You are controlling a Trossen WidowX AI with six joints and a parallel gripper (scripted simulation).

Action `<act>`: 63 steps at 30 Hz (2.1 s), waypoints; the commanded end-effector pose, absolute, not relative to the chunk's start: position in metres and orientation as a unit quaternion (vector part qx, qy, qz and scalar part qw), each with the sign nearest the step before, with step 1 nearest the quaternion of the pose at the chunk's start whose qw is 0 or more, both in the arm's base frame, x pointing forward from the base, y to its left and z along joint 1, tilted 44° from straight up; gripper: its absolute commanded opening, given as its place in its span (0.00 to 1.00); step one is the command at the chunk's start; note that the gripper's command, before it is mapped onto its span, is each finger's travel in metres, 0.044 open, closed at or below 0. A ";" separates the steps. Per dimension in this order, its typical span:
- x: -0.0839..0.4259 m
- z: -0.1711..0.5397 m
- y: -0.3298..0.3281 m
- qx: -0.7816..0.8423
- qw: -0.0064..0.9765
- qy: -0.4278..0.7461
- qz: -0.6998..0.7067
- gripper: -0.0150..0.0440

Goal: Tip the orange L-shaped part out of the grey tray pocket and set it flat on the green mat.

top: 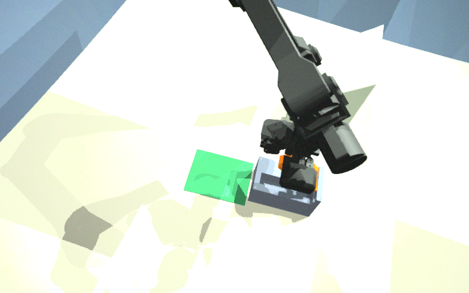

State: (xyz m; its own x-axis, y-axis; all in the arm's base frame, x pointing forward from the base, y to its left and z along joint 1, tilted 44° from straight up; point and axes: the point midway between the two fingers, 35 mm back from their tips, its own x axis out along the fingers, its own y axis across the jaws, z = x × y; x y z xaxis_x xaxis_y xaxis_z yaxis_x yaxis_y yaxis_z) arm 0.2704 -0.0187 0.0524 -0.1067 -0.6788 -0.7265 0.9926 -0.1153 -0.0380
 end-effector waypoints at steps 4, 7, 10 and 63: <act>0.273 0.058 -0.013 0.289 0.605 0.276 -0.689 0.25; 0.273 0.059 -0.012 0.289 0.605 0.276 -0.689 0.25; 0.273 0.061 -0.010 0.289 0.605 0.276 -0.689 0.25; 0.246 0.161 -0.143 0.286 0.606 0.273 -0.690 0.25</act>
